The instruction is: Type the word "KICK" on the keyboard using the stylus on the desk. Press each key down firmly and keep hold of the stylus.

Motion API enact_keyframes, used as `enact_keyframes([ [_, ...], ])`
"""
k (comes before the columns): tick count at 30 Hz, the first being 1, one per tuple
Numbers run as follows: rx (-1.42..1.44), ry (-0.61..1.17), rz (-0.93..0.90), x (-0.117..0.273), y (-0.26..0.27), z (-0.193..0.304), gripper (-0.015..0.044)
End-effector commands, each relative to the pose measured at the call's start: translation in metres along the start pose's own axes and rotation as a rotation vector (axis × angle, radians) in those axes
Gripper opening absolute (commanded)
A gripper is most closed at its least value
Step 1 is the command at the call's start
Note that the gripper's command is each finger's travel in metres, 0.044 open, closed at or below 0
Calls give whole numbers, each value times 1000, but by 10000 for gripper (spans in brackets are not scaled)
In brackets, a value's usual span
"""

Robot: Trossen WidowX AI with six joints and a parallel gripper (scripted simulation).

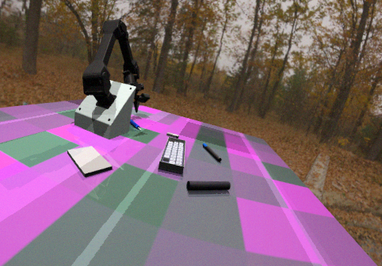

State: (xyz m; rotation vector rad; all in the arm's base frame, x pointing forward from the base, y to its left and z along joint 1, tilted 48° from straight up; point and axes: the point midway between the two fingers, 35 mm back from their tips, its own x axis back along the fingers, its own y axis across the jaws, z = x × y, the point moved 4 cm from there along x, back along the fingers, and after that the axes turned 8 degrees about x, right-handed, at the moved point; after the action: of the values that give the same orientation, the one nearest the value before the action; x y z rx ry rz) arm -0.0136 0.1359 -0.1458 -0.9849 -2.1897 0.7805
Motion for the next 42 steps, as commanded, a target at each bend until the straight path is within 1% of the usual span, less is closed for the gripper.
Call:
enact_keyframes([
  [1, -4, -1, 3, -5, 0, 2, 150],
  [42, -3, -1, 3, -23, 2, 19, 150],
])
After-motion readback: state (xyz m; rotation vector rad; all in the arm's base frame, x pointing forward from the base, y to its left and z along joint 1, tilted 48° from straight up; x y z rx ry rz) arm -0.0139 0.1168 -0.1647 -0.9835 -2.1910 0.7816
